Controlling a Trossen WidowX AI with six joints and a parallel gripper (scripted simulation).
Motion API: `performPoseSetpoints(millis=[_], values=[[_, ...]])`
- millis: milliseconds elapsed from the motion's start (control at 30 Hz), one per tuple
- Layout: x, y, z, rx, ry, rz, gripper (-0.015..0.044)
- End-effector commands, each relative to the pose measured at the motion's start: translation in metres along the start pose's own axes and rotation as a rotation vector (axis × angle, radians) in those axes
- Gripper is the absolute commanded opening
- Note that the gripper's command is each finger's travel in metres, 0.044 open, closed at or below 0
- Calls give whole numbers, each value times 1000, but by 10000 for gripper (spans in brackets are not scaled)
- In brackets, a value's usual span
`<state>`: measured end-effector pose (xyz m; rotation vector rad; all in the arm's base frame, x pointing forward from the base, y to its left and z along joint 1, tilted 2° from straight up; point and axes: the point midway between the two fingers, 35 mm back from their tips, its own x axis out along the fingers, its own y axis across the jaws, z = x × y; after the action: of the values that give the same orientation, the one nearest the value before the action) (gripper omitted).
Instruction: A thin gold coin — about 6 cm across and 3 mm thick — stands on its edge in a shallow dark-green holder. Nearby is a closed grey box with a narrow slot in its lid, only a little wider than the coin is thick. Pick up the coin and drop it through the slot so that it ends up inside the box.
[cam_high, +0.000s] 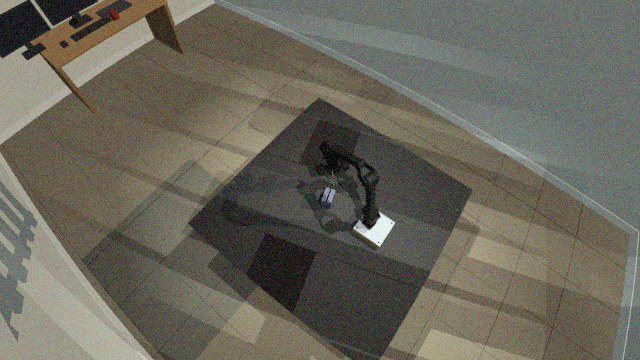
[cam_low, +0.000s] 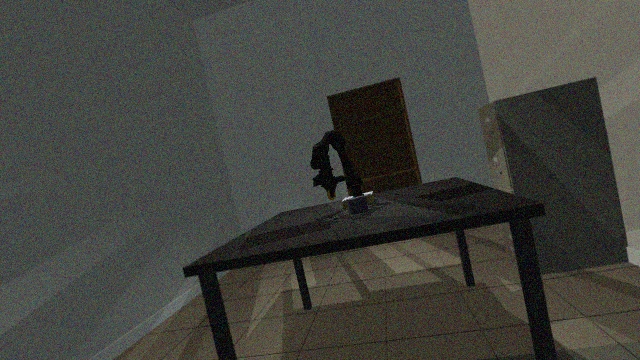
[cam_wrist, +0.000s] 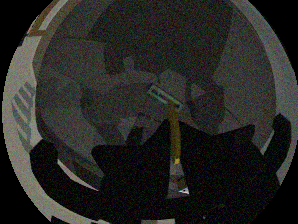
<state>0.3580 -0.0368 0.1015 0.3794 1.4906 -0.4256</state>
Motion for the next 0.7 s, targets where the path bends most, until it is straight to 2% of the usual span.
performPoseSetpoints(millis=[0,433,667], values=[[0,1,0,119,-1,-1,0],[-1,4,1,555,-1,-1,0],[-1,5,-1,577,-1,0,0]])
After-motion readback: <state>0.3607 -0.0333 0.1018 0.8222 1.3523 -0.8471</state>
